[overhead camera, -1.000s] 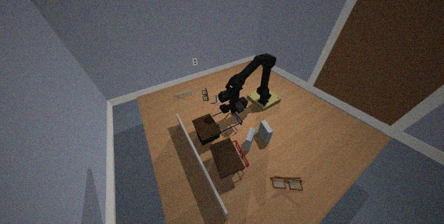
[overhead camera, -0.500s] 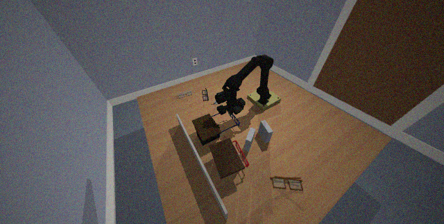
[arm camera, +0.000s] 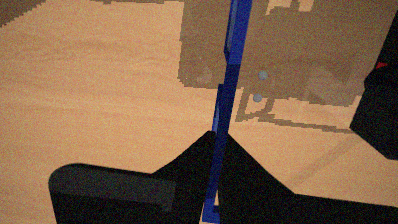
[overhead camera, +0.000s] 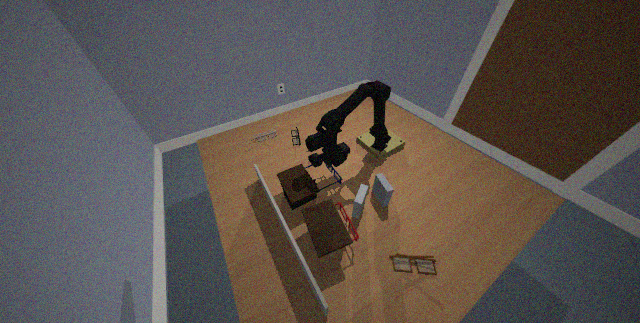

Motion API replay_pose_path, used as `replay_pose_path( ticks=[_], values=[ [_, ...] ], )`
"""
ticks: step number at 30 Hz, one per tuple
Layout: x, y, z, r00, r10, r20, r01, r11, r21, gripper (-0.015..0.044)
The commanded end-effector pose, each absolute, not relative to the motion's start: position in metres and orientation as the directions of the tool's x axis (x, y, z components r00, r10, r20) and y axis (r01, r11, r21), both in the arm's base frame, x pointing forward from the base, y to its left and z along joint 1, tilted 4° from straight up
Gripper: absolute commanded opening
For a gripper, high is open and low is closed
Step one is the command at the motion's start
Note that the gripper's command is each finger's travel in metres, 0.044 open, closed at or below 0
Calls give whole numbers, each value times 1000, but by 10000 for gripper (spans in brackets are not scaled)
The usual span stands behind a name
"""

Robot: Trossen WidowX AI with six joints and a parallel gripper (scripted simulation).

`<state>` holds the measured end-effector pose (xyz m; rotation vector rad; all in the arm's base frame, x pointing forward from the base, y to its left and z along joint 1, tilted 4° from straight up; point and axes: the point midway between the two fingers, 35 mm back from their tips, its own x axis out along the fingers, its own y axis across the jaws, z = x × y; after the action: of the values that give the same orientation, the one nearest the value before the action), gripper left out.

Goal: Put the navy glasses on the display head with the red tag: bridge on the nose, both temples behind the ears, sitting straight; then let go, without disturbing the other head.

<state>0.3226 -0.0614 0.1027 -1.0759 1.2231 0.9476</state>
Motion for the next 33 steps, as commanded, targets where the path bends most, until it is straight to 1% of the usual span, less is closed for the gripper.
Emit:
replay_pose_path(
  ticks=[1, 33],
  values=[
    [330, -63, 106, 126, -5, -992, -963, 239, -123, 0],
    [372, -73, 112, 130, -6, -992, -963, 239, -127, 0]
  ],
)
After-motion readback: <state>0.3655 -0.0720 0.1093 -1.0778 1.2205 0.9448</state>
